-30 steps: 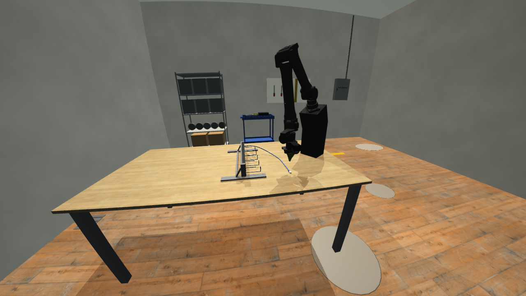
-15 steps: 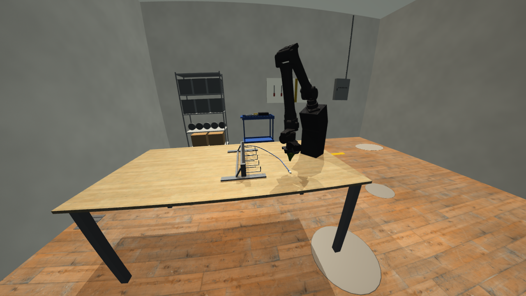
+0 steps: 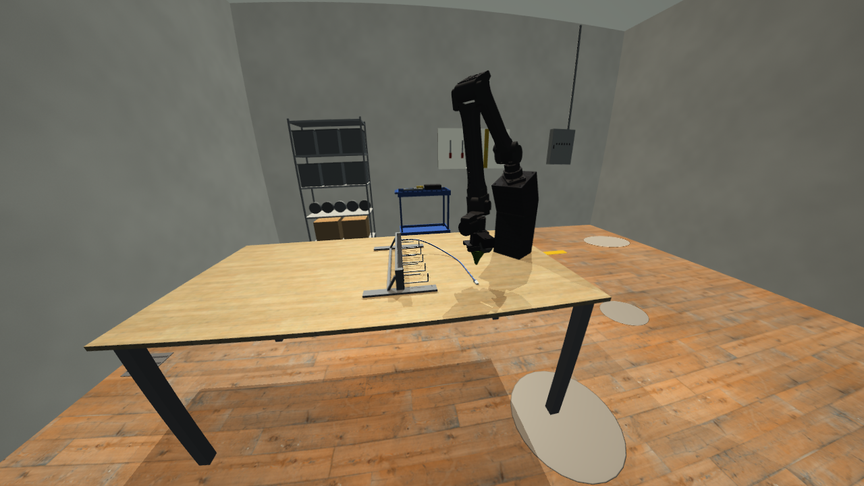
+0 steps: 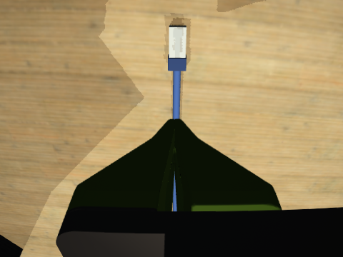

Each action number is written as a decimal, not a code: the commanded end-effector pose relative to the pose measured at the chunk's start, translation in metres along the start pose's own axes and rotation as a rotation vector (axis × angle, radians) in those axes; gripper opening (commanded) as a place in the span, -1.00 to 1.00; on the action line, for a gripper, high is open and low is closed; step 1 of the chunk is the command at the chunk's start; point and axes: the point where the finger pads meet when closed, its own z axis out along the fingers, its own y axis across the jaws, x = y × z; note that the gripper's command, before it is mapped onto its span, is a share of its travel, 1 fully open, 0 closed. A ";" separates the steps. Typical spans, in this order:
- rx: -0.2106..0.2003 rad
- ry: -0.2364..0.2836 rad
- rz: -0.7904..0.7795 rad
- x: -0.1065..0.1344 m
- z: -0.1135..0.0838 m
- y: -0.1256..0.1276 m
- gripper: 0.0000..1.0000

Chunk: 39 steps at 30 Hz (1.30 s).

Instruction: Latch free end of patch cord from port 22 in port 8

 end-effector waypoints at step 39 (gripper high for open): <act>0.017 -0.013 -0.016 -0.004 -0.007 -0.004 -0.28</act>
